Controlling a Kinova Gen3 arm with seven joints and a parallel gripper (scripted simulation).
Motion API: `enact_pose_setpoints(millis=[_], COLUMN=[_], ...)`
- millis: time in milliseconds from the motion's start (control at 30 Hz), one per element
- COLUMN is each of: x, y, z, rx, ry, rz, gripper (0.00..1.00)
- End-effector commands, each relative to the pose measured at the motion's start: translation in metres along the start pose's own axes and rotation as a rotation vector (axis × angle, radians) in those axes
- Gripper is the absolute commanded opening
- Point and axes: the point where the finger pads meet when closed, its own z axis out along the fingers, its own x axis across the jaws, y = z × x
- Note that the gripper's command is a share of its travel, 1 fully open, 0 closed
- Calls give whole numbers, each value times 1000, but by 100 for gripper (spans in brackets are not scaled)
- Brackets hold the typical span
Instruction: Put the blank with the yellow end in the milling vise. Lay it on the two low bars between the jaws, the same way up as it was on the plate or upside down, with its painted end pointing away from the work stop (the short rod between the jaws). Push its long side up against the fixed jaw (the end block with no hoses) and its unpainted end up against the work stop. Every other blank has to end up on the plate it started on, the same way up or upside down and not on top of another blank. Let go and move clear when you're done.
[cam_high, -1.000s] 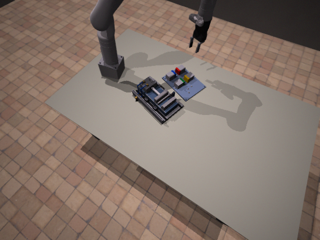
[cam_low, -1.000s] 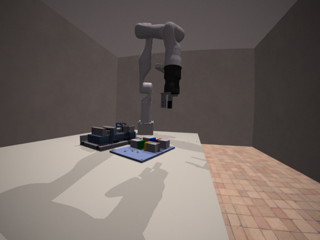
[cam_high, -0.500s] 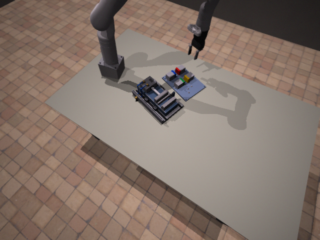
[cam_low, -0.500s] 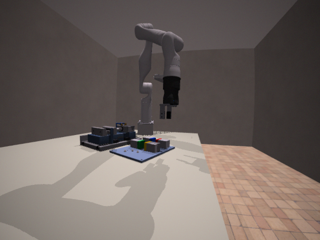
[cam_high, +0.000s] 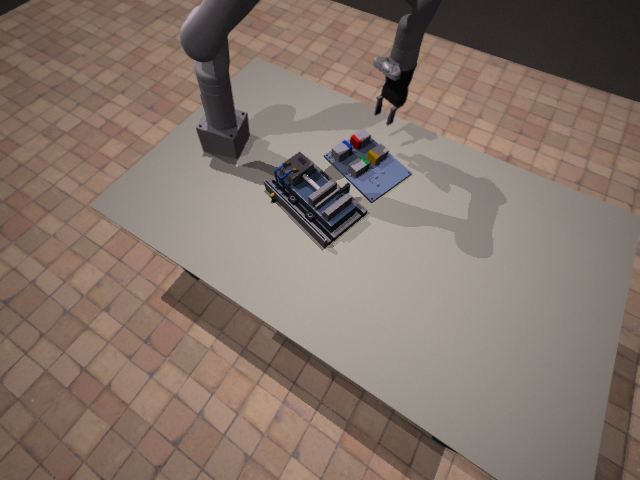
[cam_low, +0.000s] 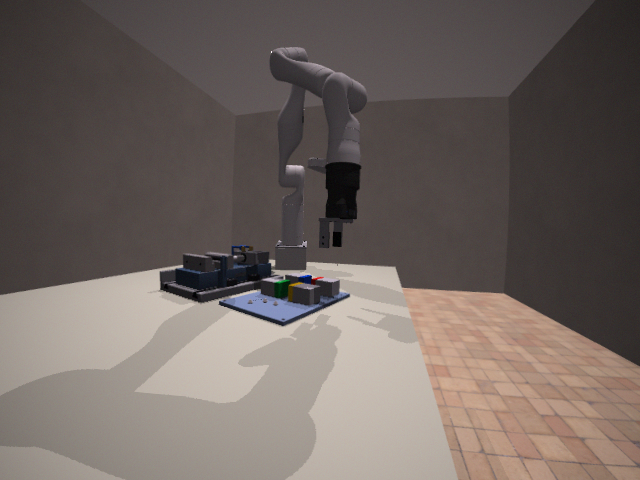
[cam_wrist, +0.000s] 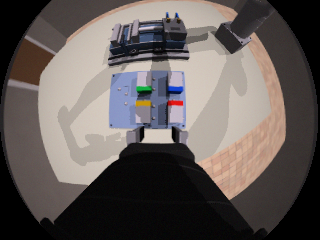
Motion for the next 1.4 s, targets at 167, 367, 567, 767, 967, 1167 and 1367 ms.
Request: enact_pose_setpoints(millis=[167,367,567,767,967,1167,1367], x=[0,1,1,1,1,2,1], y=[0,0,1,1,1,0,0], z=[2,1,0,-1,-4,-7,-7], rx=[0,1,2,0,1,2,2], ry=[-1,-1,-1,-1,-1,-1,-3], rz=[2,4,6,2,4,6,4], gripper=[100,100,100,100,100,100,100])
